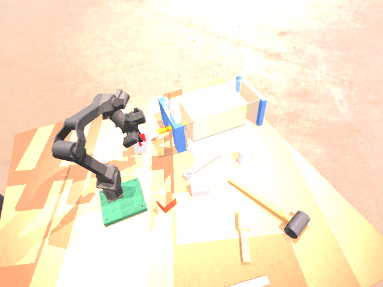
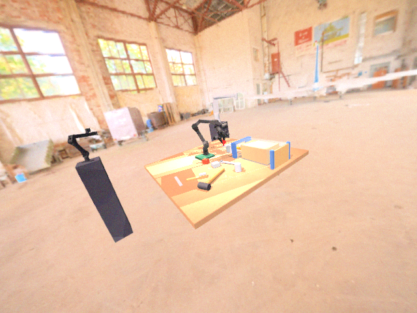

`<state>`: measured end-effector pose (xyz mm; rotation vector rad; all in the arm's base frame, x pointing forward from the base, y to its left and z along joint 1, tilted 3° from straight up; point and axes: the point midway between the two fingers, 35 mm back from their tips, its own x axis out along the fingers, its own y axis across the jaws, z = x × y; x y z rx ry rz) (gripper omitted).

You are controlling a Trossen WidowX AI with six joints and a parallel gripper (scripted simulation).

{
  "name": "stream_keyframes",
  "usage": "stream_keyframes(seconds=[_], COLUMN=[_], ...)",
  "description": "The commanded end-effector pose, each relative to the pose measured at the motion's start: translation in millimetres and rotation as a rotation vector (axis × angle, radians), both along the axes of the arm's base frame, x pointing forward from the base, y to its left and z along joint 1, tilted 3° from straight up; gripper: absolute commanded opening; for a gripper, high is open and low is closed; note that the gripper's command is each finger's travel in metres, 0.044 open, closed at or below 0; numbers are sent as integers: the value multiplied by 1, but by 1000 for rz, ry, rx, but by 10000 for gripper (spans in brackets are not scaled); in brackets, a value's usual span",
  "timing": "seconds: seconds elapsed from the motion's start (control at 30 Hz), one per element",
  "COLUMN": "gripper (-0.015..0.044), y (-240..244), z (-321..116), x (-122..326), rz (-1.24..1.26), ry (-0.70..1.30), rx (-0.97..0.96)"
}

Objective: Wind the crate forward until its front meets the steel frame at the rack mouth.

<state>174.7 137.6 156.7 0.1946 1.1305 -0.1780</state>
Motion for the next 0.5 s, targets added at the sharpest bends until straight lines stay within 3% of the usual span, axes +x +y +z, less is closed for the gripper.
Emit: stream_keyframes(seconds=[0.0,0.47], gripper=[0,0], y=[0,1], z=[-2,-2], x=[10,29], rz=[-11,-11], ry=[-7,-8], rx=[-6,-7])
